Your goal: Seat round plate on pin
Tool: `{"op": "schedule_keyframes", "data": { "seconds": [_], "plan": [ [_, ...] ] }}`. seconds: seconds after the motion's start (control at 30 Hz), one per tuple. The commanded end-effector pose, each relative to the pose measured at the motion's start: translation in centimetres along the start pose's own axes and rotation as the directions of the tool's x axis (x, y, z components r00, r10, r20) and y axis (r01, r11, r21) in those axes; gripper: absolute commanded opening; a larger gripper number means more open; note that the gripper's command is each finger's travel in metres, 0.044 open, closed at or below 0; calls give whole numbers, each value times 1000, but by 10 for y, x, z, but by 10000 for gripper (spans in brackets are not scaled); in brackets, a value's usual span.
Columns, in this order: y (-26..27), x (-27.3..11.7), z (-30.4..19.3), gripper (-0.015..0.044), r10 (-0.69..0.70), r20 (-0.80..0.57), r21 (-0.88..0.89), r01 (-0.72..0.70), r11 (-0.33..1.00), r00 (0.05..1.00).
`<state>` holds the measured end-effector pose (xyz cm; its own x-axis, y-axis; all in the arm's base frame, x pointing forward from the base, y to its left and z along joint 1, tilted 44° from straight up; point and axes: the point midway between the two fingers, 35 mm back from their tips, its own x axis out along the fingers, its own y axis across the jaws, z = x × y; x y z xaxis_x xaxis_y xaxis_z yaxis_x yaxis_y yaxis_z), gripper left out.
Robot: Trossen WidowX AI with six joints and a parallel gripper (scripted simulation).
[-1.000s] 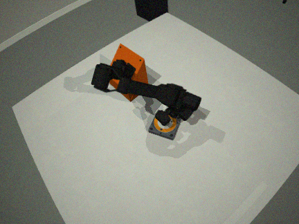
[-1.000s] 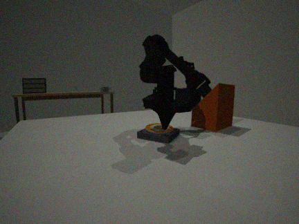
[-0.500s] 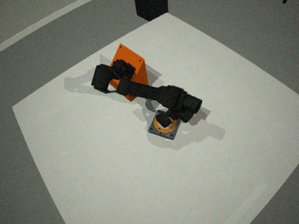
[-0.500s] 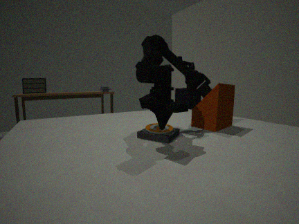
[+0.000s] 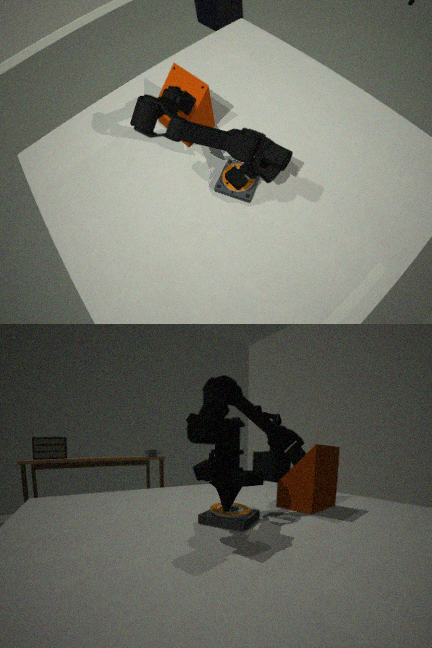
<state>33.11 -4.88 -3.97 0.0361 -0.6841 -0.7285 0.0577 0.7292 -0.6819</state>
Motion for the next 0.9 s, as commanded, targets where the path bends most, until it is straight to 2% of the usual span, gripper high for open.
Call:
{"op": "schedule_keyframes", "data": {
  "seconds": [0.0, 0.87],
  "plan": [
    [-7, 0, 5, 0, -6, 0, 7, 6, 1000, 1000],
    [-32, -2, 11, 0, -7, 0, 8, 7, 1000, 1000]
  ]
}}
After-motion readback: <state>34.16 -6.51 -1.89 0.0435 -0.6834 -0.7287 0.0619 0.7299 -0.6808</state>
